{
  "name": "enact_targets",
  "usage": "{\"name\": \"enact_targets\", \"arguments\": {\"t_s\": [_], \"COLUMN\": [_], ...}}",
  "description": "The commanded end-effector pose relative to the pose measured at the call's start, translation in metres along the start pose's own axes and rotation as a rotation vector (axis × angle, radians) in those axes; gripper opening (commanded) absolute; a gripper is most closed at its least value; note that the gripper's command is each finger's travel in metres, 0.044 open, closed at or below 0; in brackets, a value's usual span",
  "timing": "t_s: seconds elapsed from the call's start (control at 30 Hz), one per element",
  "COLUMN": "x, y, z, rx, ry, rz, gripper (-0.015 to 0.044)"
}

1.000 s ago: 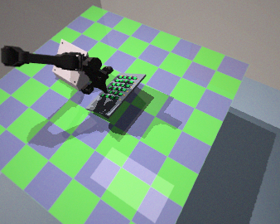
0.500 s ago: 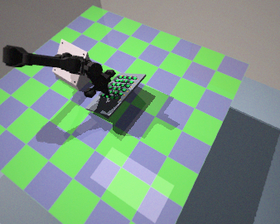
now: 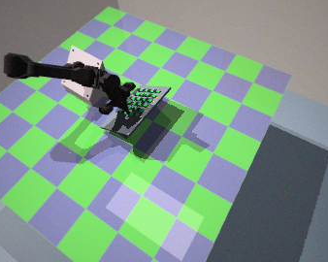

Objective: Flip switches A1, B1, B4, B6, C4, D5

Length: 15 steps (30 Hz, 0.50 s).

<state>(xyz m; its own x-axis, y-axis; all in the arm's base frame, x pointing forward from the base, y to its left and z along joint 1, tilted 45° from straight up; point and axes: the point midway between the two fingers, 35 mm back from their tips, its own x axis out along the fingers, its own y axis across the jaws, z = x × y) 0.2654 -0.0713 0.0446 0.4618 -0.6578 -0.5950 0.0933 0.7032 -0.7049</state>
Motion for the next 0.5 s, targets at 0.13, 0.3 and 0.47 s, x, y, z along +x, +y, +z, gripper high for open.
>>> {"name": "enact_targets", "arguments": {"t_s": [0.13,0.3,0.47], "x": [0.0003,0.001,0.0017], "y": [0.0007,0.0007,0.0007], "z": [-0.0001,-0.0001,-0.0001], "rx": [-0.005,-0.005,-0.005], "ry": [-0.001,-0.001,-0.001], "rz": [0.004,0.004,0.004], "gripper": [0.0,0.0,0.0]}}
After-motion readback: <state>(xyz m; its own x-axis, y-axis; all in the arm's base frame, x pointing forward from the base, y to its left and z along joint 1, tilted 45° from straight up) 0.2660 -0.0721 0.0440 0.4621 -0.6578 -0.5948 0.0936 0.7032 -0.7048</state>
